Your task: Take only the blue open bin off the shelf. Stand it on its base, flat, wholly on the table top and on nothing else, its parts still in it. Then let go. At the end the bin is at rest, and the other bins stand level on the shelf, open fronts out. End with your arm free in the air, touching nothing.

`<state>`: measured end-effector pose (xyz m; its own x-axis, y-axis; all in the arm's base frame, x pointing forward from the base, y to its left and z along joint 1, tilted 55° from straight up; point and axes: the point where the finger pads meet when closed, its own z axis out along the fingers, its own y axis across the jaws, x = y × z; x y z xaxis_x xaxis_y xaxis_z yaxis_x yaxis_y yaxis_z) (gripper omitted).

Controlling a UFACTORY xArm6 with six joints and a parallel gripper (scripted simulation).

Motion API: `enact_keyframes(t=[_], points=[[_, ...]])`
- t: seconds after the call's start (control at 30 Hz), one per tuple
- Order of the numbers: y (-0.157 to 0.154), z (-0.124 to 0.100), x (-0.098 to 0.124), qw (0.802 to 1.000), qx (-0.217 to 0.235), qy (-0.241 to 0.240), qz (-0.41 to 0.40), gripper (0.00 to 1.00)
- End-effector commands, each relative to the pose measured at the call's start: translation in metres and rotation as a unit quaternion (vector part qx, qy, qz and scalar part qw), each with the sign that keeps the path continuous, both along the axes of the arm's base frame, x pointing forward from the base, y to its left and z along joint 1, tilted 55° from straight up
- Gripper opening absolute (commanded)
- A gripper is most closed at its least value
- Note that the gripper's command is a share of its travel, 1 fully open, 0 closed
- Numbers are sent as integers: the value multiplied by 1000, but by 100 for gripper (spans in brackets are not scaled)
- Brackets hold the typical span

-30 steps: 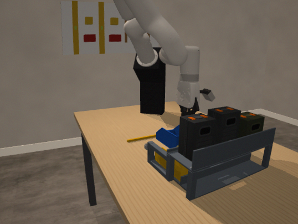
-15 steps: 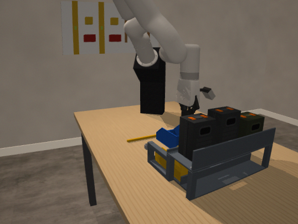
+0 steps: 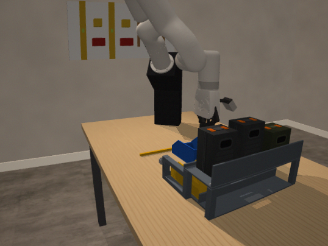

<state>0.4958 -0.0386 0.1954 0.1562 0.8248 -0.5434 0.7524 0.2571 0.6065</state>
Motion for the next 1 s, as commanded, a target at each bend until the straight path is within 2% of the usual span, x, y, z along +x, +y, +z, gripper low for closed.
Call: enact_keyframes(t=[0.0,0.97], points=[[-1,-1,2,1000,0,-1,1,33],[-3,-4,5,1000,0,-1,1,33]])
